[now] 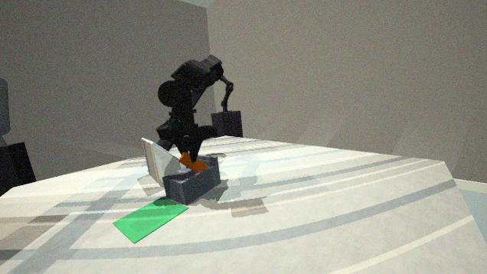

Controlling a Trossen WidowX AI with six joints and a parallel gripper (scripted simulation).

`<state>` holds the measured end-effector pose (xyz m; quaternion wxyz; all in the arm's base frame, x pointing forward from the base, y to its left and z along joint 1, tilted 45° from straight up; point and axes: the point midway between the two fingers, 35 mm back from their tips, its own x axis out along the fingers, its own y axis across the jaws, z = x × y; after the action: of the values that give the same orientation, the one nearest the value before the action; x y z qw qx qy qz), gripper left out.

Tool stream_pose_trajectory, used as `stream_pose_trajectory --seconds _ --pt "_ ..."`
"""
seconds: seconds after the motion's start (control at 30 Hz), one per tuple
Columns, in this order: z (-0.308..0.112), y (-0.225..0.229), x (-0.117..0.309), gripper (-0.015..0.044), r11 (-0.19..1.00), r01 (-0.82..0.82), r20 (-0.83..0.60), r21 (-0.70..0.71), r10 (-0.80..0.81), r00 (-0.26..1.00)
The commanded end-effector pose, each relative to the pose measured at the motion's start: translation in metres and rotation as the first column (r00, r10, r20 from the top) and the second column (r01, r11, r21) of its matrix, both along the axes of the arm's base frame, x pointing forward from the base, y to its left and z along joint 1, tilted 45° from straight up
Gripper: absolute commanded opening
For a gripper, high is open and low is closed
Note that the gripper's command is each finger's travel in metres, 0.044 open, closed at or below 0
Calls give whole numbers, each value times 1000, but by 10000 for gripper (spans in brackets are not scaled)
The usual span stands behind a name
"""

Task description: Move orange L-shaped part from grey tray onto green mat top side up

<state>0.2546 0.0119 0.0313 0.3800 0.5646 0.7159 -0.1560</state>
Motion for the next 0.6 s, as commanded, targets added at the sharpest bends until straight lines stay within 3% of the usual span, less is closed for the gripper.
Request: stream_pose_trajectory --seconds 0.0,0.57 --pt "8 -7 2 0 1000 4 5 2 -4 1000" --pt "27 -25 4 0 1000 4 4 1 -4 1000"
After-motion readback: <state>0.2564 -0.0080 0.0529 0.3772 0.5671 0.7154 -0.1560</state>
